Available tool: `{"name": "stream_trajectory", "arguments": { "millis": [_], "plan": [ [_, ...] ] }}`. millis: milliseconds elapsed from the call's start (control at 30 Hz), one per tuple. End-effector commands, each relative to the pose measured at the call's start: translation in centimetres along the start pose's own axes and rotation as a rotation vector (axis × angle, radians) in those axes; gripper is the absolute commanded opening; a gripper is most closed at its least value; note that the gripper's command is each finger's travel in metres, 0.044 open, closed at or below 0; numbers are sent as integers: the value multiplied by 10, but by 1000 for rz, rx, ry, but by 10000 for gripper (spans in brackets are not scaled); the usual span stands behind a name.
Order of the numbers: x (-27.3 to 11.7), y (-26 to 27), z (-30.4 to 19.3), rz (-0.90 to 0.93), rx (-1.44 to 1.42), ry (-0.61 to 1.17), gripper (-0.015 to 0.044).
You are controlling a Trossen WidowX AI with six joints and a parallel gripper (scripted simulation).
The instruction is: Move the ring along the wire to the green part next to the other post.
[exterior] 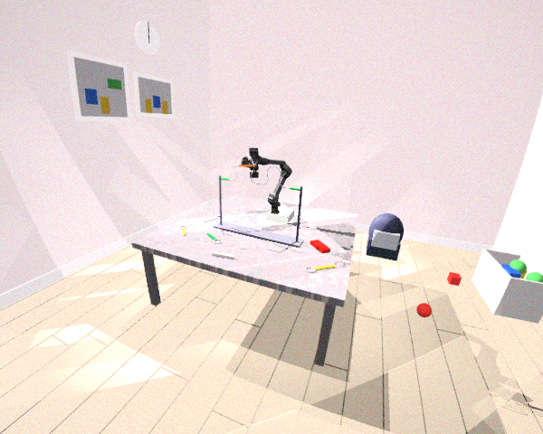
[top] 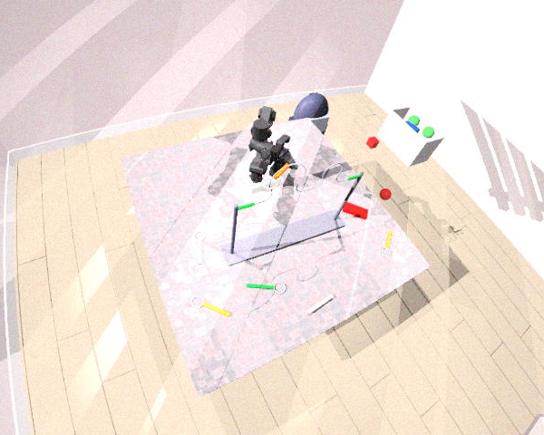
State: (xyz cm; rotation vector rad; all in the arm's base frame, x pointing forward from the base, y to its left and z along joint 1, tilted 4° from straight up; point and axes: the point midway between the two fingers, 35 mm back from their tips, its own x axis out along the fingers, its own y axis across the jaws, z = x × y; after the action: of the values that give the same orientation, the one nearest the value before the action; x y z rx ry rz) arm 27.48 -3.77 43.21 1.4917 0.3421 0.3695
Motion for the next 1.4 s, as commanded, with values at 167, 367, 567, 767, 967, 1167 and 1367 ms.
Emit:
{"name": "stream_trajectory", "arguments": {
  "millis": [167, 367, 567, 767, 967, 1167, 1367],
  "plan": [
    [1, -7, 1, -77, -117, -1, -150],
    [1, -10, 2, -122, -189, -4, -150],
    [0, -13, 2, -168, -261, -7, -150],
    [0, -17, 3, -214, -333, -11, -150],
    [-1, -20, 4, -260, -404, -16, -150],
    [-1, -23, 6, -306, -476, -21, -150],
    [-2, -26, 7, -352, -547, -27, -150]
  ]
}}
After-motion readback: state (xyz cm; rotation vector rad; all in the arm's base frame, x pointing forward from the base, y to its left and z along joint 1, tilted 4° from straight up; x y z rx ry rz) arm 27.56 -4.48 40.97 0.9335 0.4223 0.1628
